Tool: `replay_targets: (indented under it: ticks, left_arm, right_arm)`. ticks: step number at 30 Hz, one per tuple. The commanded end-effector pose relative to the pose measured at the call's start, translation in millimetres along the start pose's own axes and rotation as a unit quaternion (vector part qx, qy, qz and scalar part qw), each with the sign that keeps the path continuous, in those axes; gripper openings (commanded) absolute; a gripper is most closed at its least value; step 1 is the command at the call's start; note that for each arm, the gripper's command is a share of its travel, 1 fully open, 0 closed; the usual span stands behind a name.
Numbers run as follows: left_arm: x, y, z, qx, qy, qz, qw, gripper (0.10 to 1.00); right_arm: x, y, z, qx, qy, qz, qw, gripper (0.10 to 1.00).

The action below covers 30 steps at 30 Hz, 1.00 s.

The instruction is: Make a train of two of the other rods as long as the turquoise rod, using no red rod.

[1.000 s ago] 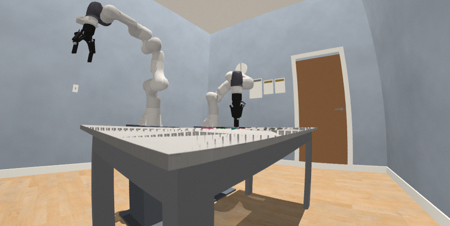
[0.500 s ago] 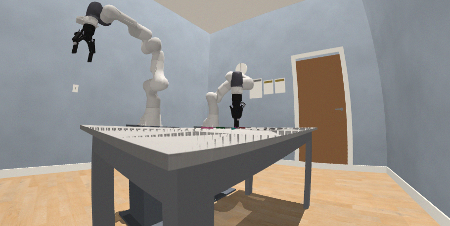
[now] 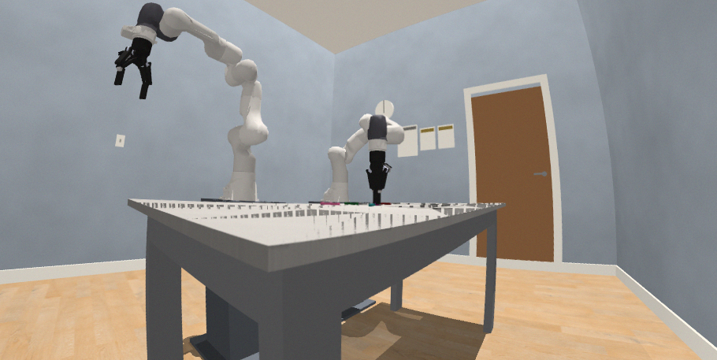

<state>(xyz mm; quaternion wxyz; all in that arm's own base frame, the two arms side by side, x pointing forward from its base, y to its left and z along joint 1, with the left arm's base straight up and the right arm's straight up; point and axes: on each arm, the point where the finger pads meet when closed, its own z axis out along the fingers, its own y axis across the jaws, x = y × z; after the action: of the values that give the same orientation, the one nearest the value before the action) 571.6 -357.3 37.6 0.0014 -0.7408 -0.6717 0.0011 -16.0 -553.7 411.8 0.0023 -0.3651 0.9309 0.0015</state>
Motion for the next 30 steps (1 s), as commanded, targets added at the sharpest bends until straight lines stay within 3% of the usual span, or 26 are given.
replay_targets:
  ticks: [1,30]
  left_arm:
    - [-0.7,0.6,0.6,-0.002,0.0,0.0,1.0,0.124]
    - [-0.7,0.6,0.6,-0.002,0.0,0.0,1.0,0.146]
  right_arm:
    - [1.8,1.0,-1.2,0.001,0.003,-0.003,1.0,1.0]
    - [1.8,1.0,-1.2,0.001,0.003,-0.003,1.0,1.0]
